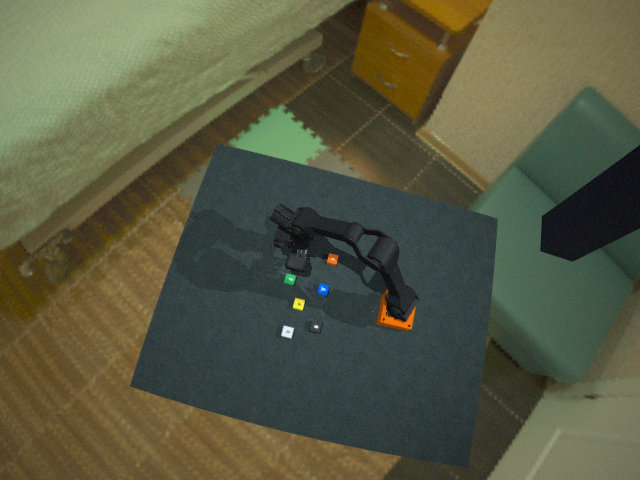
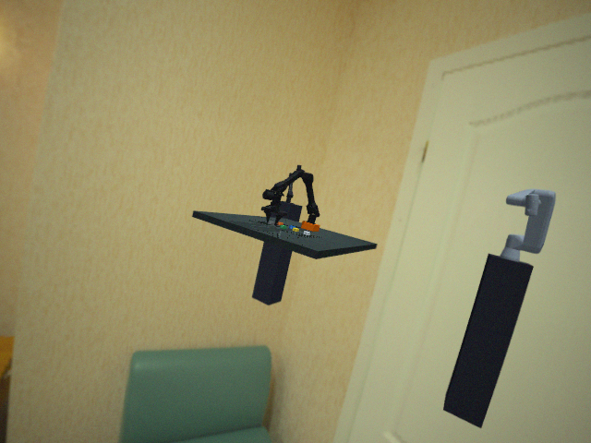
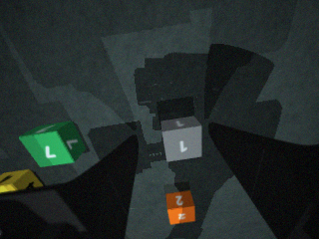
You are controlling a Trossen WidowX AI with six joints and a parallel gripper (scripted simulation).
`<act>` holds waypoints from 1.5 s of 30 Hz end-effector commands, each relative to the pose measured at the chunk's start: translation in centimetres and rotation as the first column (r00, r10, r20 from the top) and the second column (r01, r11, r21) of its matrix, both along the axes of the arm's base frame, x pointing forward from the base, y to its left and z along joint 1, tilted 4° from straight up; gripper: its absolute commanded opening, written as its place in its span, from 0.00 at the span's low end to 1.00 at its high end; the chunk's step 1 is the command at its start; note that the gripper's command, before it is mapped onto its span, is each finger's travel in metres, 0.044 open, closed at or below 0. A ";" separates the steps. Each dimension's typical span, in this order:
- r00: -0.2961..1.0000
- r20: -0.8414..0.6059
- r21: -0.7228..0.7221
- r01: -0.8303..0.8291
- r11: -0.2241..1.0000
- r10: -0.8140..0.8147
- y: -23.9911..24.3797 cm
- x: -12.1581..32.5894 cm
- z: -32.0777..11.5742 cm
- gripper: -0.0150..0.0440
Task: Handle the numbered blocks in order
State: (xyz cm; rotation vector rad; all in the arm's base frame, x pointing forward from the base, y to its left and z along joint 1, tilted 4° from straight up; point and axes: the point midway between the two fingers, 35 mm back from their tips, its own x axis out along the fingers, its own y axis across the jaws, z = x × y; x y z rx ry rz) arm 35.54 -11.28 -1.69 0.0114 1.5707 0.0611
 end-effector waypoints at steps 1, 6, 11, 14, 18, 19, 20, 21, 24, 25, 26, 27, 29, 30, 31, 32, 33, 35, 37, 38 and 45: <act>1.000 0.000 -0.001 0.003 1.000 -0.003 0.0 0.0 -0.1 0.53; 1.000 0.000 -0.001 0.003 1.000 -0.003 0.0 0.0 -0.1 0.46; 1.000 0.000 -0.001 0.003 1.000 -0.003 0.0 0.0 -0.1 0.46; 1.000 0.000 -0.001 0.003 1.000 -0.003 0.0 0.0 -0.1 0.46; 1.000 0.000 -0.001 0.003 1.000 -0.003 0.0 0.0 -0.1 0.46; 1.000 0.000 -0.001 0.003 1.000 -0.003 0.0 0.0 -0.1 0.46; 1.000 0.000 -0.001 0.003 1.000 -0.003 0.0 0.0 -0.1 0.46; 1.000 0.000 -0.001 0.003 1.000 -0.003 0.0 0.0 -0.1 0.46; 1.000 0.000 -0.001 0.003 1.000 -0.003 0.0 0.0 -0.1 0.46; 1.000 0.000 -0.001 0.003 1.000 -0.003 0.0 0.0 -0.1 0.46; 1.000 0.000 -0.001 0.003 1.000 -0.003 0.0 0.0 -0.1 0.46; 1.000 0.000 -0.001 0.003 1.000 -0.003 0.0 0.0 -0.1 0.46; 1.000 0.000 -0.001 0.003 1.000 -0.003 0.0 0.0 -0.1 0.50; 1.000 0.000 -0.001 0.003 1.000 -0.003 0.0 0.0 -0.1 0.55; 1.000 0.000 -0.001 0.003 1.000 -0.003 0.0 0.0 -0.1 0.59; 1.000 0.000 -0.001 0.003 1.000 -0.003 0.0 0.0 -0.1 0.64; 1.000 0.000 -0.001 0.003 1.000 -0.003 0.0 0.0 -0.1 0.68; 1.000 0.000 -0.001 0.003 1.000 -0.003 0.0 0.0 -0.1 0.77; 1.000 0.000 -0.001 0.003 1.000 -0.003 0.0 0.0 -0.1 0.86; 1.000 0.000 -0.001 0.003 1.000 -0.003 0.0 0.0 -0.1 0.90; 1.000 0.000 -0.001 0.003 1.000 -0.003 -0.2 0.0 3.6 0.93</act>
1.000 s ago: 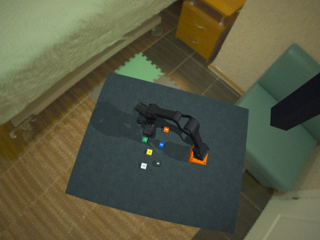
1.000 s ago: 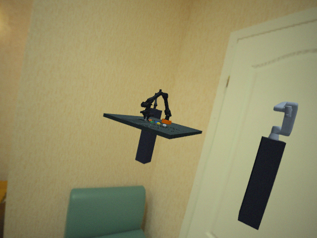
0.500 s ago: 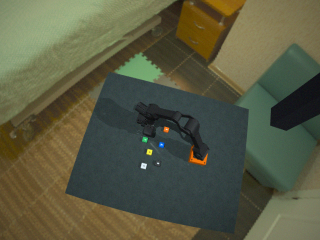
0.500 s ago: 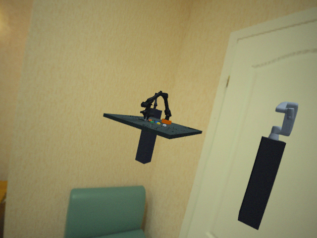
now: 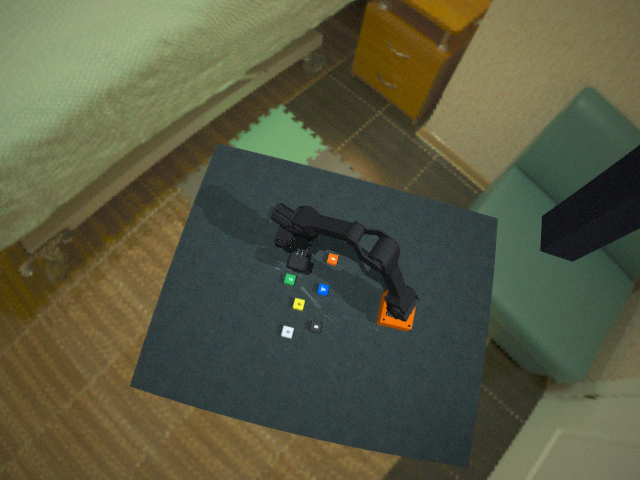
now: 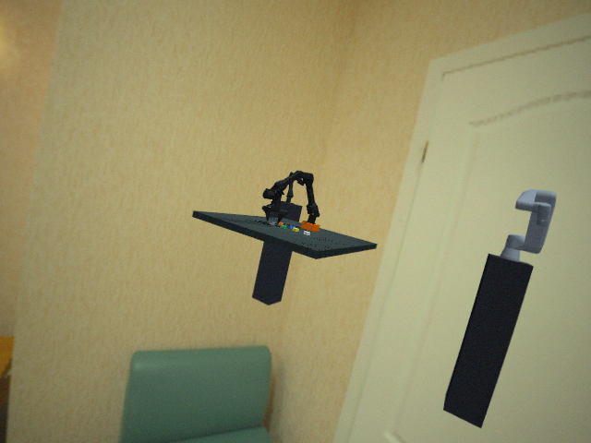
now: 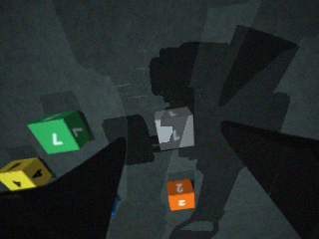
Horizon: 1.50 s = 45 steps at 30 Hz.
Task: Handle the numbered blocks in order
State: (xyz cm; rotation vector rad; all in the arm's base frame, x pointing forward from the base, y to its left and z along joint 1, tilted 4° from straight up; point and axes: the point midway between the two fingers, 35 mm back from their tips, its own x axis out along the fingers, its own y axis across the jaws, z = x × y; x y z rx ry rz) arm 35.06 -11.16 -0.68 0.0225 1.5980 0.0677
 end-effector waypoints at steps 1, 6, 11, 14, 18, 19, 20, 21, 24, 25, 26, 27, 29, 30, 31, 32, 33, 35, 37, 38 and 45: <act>1.000 0.028 -0.012 0.001 1.000 -0.001 -0.3 0.5 2.6 0.93; 1.000 0.028 -0.012 0.001 1.000 -0.001 -0.4 0.6 3.6 0.84; 1.000 0.028 -0.012 0.001 1.000 -0.001 -0.7 0.6 10.4 0.62; 1.000 0.028 -0.012 0.001 1.000 -0.001 -0.7 0.5 10.6 0.49; 1.000 0.028 -0.012 0.001 1.000 -0.001 -0.7 0.5 10.6 0.46; 1.000 0.028 -0.012 0.001 1.000 -0.001 -0.7 0.5 10.6 0.46; 1.000 0.028 -0.012 0.001 1.000 -0.001 -0.7 0.5 10.6 0.46; 1.000 0.028 -0.012 0.001 1.000 -0.001 -0.7 0.5 10.6 0.46; 1.000 0.028 -0.013 0.001 1.000 -0.001 -0.8 -0.1 10.8 0.46; 1.000 0.027 -0.013 0.001 1.000 -0.001 -1.0 -1.0 10.9 0.46; 1.000 0.026 -0.013 0.001 1.000 -0.001 -1.1 -2.1 11.0 0.46; 1.000 0.025 -0.013 0.001 1.000 -0.001 -1.3 -3.2 11.0 0.46; 1.000 0.022 -0.014 0.001 1.000 -0.001 -1.4 -5.5 11.1 0.46; 1.000 0.021 -0.014 0.001 1.000 -0.001 -1.5 -6.7 11.1 0.46; 1.000 0.020 -0.014 0.001 1.000 -0.001 -1.5 -7.8 11.0 0.46; 1.000 0.019 -0.014 0.001 1.000 -0.001 -1.4 -9.0 10.9 0.46; 1.000 0.018 -0.014 0.001 1.000 -0.001 -1.3 -10.1 10.8 0.46; 1.000 0.016 -0.013 0.001 1.000 -0.001 -1.2 -11.5 10.5 0.46; 1.000 0.016 -0.013 0.001 1.000 -0.001 -1.2 -11.7 10.5 0.46; 1.000 0.016 -0.013 0.001 1.000 -0.001 -1.2 -11.7 10.5 0.46; 1.000 0.016 -0.013 0.001 1.000 -0.001 -0.8 -11.8 2.6 0.77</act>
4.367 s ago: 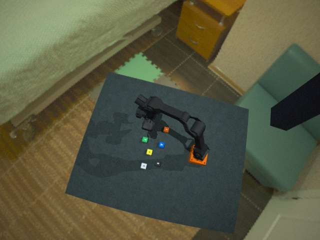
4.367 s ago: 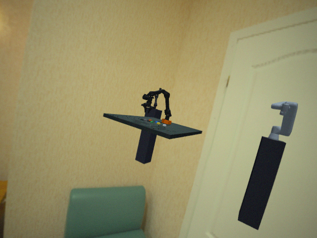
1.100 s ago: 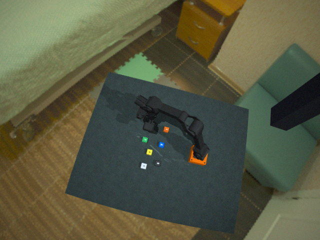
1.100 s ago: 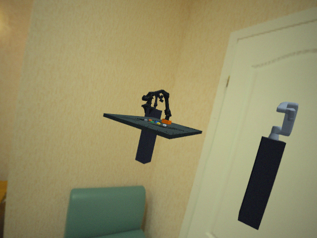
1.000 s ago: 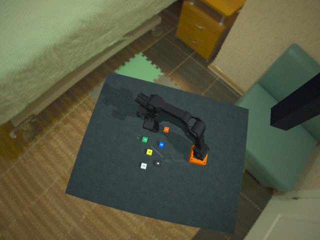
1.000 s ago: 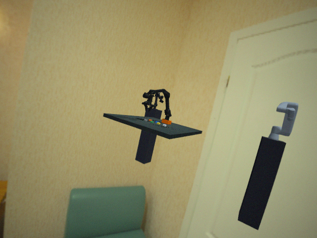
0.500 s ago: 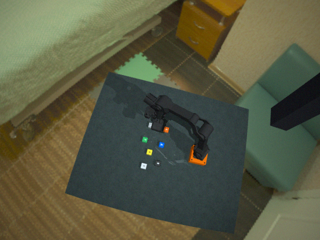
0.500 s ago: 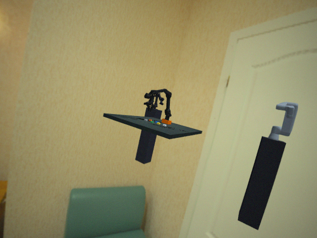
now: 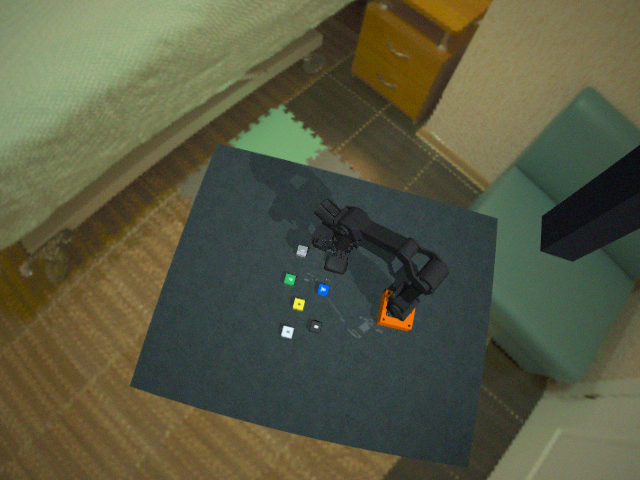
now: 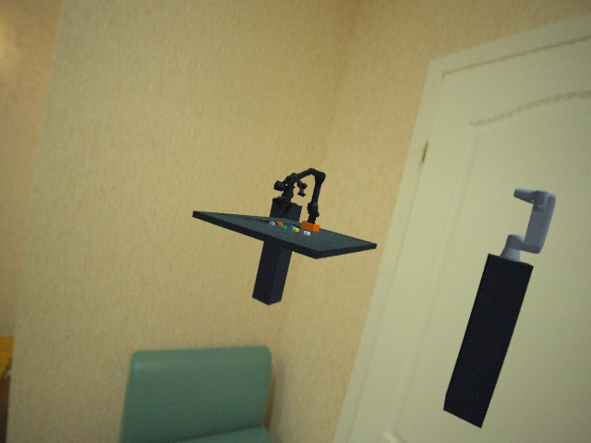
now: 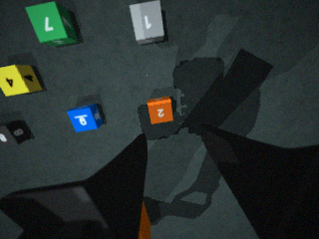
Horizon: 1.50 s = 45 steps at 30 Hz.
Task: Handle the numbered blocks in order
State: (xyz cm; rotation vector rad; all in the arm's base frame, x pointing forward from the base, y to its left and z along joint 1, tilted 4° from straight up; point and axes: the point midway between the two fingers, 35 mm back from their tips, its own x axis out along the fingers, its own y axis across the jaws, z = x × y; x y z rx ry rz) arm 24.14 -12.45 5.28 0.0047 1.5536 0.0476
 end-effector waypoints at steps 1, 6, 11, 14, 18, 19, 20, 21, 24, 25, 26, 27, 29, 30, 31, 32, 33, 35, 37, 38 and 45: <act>1.000 -0.029 0.010 -0.001 1.000 0.001 0.5 -0.9 -3.6 0.81; 1.000 -0.029 0.010 -0.001 1.000 0.001 0.5 -0.9 -3.7 0.93; 1.000 -0.029 0.010 -0.001 1.000 0.001 0.5 -0.9 -4.5 0.93; 1.000 -0.029 0.010 -0.001 1.000 0.001 0.5 -0.9 -4.9 0.93; 1.000 -0.029 0.010 -0.001 1.000 0.001 0.6 -0.9 -5.6 0.93; 1.000 -0.029 0.010 -0.001 1.000 0.001 0.6 -0.9 -5.7 0.93; 1.000 -0.029 0.011 -0.001 1.000 0.001 0.6 -0.9 -5.9 0.93; 1.000 -0.029 0.011 -0.001 1.000 0.001 0.6 -0.9 -6.0 0.93; 1.000 -0.029 0.011 -0.001 1.000 0.001 0.6 -0.9 -6.5 0.93; 1.000 -0.029 0.011 -0.001 1.000 0.001 0.6 -0.9 -6.7 0.93; 1.000 -0.029 0.011 -0.001 1.000 0.001 0.6 -0.9 -6.8 0.93; 1.000 -0.029 0.011 -0.001 1.000 0.001 0.7 -0.9 -7.0 0.93; 1.000 -0.029 0.011 -0.001 1.000 0.001 0.7 -1.0 -7.2 0.93; 1.000 -0.029 0.011 -0.001 1.000 0.001 0.7 -1.0 -7.2 0.93; 1.000 -0.029 0.011 -0.001 1.000 0.001 0.7 -1.0 -7.2 0.89; 1.000 -0.029 0.011 -0.001 1.000 0.001 0.7 -1.0 -7.2 0.84; 1.000 -0.029 0.011 -0.001 1.000 0.001 0.7 -1.0 -7.2 0.80; 1.000 -0.029 0.011 -0.001 1.000 0.001 0.7 -1.0 -7.2 0.71; 1.000 -0.029 0.011 -0.001 1.000 0.001 0.7 -1.0 -7.2 0.62; 1.000 -0.029 0.011 -0.001 1.000 0.001 0.7 -1.0 -7.2 0.58; 1.000 -0.029 0.011 -0.001 1.000 0.001 0.7 -1.0 -7.2 0.46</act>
